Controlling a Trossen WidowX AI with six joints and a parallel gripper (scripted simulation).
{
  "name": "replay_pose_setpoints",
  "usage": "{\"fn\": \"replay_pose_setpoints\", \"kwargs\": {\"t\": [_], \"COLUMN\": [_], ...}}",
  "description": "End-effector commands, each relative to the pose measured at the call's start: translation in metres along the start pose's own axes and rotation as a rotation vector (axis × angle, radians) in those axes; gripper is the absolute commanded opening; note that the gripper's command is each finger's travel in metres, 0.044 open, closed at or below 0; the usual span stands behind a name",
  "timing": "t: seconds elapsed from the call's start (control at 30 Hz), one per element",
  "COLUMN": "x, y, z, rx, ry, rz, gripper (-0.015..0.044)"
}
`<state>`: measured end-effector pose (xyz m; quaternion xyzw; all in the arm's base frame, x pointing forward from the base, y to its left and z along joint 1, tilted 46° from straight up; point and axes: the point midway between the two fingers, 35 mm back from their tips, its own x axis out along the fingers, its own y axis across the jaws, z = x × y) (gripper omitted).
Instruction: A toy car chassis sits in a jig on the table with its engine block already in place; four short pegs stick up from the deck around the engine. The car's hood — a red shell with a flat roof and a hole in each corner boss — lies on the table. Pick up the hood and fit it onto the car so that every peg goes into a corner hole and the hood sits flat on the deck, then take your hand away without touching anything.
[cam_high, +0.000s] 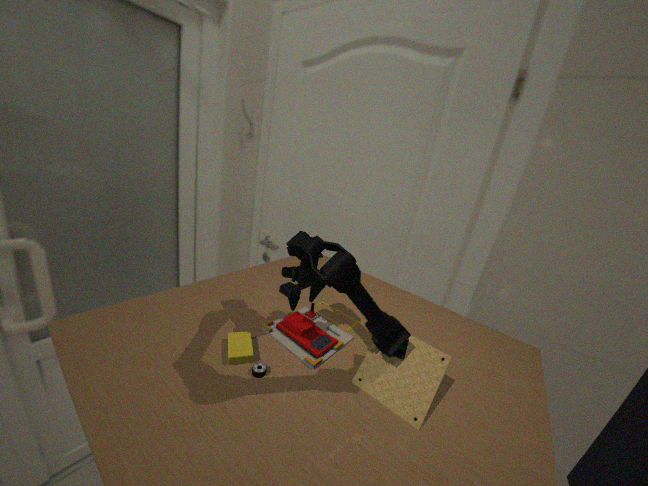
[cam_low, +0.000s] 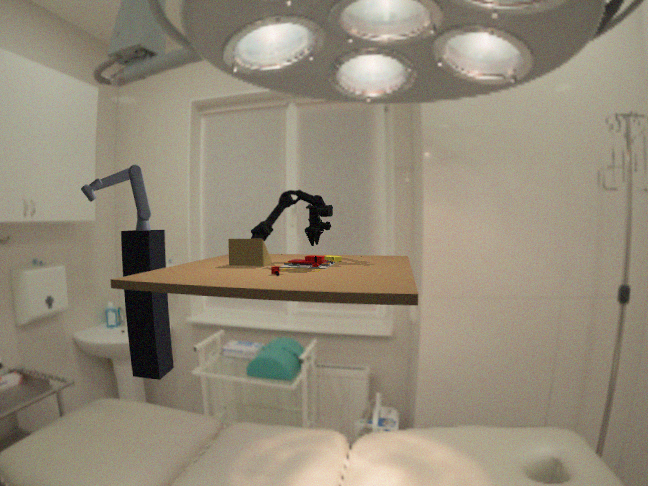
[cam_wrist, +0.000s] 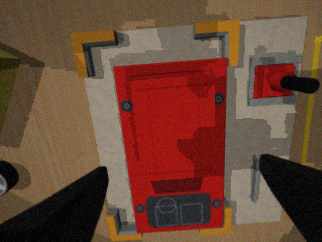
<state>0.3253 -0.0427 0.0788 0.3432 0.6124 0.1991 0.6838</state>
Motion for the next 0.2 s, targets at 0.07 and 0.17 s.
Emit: {"fn": "replay_pose_setpoints", "kwargs": {"t": [0.07, 0.17], "x": [0.0001, 0.0001], "y": [-0.0001, -0.0001], "z": [0.0000, 0.0000], "rx": [-0.007, -0.007], "ry": [0.003, 0.003], "rz": [-0.005, -0.005], "gripper": [0.0440, 0.0440]}}
